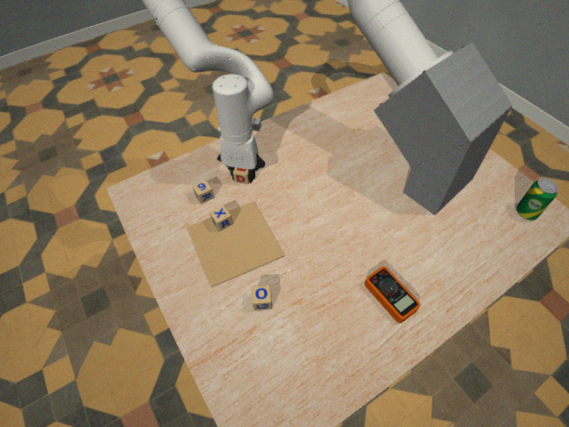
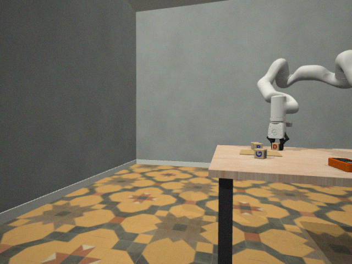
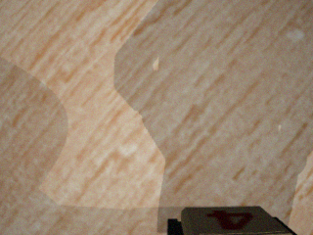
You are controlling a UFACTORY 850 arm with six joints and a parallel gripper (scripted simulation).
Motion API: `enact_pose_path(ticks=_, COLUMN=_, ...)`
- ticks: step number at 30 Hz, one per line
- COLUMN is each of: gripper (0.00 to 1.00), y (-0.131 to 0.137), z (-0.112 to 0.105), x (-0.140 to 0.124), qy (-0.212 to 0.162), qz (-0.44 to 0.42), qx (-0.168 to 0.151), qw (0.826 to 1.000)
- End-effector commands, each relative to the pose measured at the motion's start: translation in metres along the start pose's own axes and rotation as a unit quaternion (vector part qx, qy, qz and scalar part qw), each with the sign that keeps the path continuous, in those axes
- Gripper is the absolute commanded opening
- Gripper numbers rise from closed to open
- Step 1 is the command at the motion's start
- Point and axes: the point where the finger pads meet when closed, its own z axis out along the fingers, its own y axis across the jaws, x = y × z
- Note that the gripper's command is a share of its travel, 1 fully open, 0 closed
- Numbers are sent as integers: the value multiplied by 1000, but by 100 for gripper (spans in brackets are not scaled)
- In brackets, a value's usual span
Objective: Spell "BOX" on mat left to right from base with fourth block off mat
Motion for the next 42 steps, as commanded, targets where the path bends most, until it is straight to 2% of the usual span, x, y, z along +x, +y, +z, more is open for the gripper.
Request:
enact_pose_path(ticks=1, gripper=44, y=0, z=0, x=0, qy=0, qz=0, qx=0, qw=1000)
enact_pose_path(ticks=33, gripper=44, y=0, z=-1, x=0, qy=0, qz=0, qx=0, qw=1000)
enact_pose_path(ticks=37, gripper=44, y=0, z=-12, x=0, qy=0, qz=0, qx=0, qw=1000)
enact_pose_path(ticks=42, gripper=44, y=0, z=-46, x=0, qy=0, qz=0, qx=0, qw=1000)
